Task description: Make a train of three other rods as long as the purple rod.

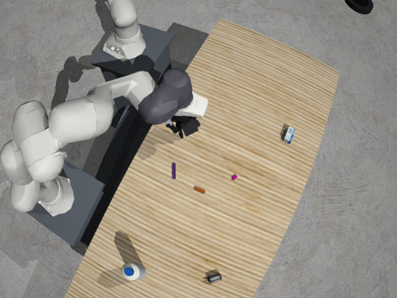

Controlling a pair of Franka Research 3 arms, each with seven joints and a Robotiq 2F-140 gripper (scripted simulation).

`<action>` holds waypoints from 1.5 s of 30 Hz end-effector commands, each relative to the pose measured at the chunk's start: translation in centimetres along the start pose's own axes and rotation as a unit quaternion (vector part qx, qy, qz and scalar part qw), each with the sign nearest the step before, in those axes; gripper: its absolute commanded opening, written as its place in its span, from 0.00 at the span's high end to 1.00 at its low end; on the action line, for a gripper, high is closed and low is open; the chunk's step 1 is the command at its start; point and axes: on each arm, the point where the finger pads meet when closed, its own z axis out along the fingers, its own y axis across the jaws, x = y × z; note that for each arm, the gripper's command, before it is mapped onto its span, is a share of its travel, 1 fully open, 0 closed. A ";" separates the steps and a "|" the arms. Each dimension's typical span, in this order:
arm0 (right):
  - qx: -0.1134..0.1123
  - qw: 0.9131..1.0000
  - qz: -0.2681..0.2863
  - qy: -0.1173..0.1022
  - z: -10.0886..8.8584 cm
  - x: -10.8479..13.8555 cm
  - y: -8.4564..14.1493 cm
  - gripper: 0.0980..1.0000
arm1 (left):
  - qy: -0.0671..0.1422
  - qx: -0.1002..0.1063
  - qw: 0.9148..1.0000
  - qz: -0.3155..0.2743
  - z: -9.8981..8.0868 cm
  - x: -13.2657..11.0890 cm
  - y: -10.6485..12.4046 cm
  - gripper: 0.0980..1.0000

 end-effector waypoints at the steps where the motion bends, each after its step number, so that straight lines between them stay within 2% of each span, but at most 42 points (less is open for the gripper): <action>1: -0.010 1.000 -0.007 -0.002 -1.2 0.0 0.6 0.85 | -0.002 0.000 1.000 0.002 0.0 -0.1 0.1 0.00; 6: -0.010 1.000 -0.007 -0.002 -3.3 0.0 0.6 0.85 | -0.002 0.000 1.000 0.002 0.0 -0.1 0.1 0.00; 12: -0.010 1.000 -0.007 -0.002 -3.9 0.0 0.6 0.85 | -0.002 0.000 1.000 0.002 0.0 -0.1 0.1 0.00; 13: -0.010 1.000 -0.007 -0.002 -3.9 0.0 0.6 0.00 | -0.002 0.000 1.000 0.002 0.0 -0.1 0.1 0.00; 35: -0.010 1.000 -0.009 -0.002 -3.9 0.1 0.6 0.00 | -0.002 0.000 1.000 0.002 0.0 -0.1 0.1 0.00; 36: -0.010 1.000 -0.016 -0.002 -3.8 0.6 0.6 0.00 | -0.002 0.000 1.000 0.002 0.0 -0.1 0.1 0.00; 38: -0.010 0.998 -0.059 -0.003 -3.4 3.7 0.7 0.00 | -0.002 0.000 1.000 0.002 0.0 -0.1 0.1 0.00; 41: -0.010 0.995 -0.100 -0.003 -3.1 6.7 1.0 0.00 | -0.002 0.000 1.000 0.002 0.0 -0.1 0.1 0.00; 45: -0.010 0.994 -0.111 -0.003 -3.0 7.5 1.1 0.00 | -0.002 0.000 1.000 0.002 0.0 -0.1 0.1 0.00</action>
